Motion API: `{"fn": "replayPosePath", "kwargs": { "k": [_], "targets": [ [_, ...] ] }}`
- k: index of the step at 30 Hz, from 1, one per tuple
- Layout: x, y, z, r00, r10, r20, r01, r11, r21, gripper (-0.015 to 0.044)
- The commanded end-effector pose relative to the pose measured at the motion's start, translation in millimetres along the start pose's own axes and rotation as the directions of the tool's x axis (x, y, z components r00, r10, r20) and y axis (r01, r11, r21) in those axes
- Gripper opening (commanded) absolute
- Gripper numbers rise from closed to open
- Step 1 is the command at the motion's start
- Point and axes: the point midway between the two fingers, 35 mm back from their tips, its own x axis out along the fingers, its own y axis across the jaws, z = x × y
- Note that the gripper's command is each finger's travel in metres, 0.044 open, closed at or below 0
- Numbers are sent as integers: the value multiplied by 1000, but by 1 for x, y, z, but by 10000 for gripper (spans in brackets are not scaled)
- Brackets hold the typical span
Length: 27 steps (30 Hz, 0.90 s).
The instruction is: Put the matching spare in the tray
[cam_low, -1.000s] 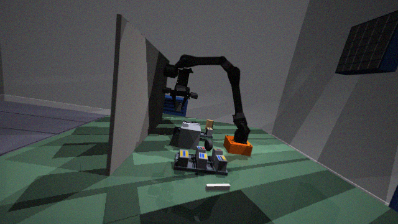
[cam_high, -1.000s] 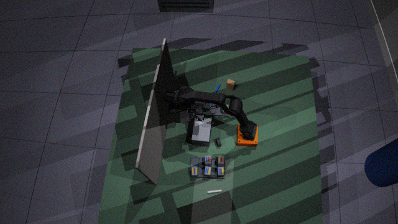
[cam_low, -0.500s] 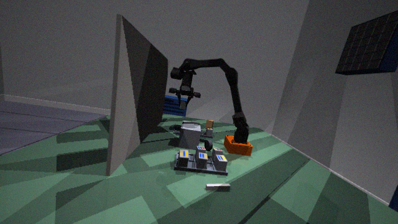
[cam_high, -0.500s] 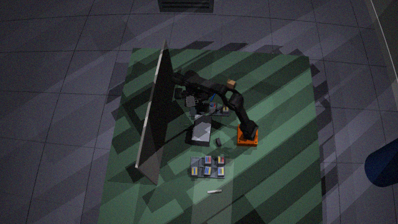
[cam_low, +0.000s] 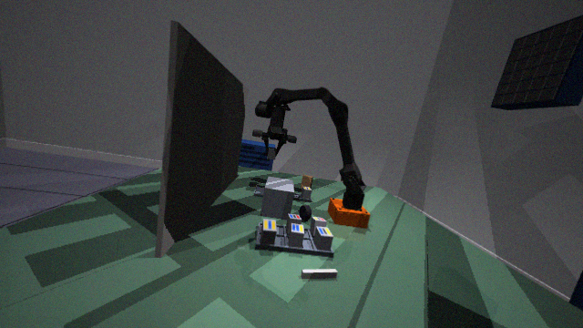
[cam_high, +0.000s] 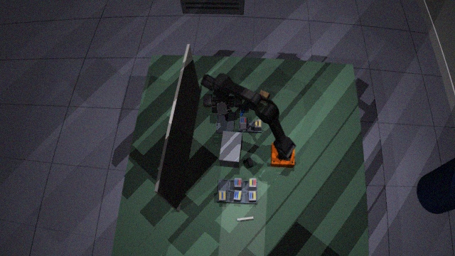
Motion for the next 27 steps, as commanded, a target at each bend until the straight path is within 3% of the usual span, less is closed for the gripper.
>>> {"fn": "replayPosePath", "kwargs": {
  "k": [1, 27],
  "targets": [
    [6, 0, -1, 1000, 5, 7, -5, 1000, -5, 0],
    [28, -4, -3, 1000, 5, 7, -5, 1000, -5, 0]
  ]
}}
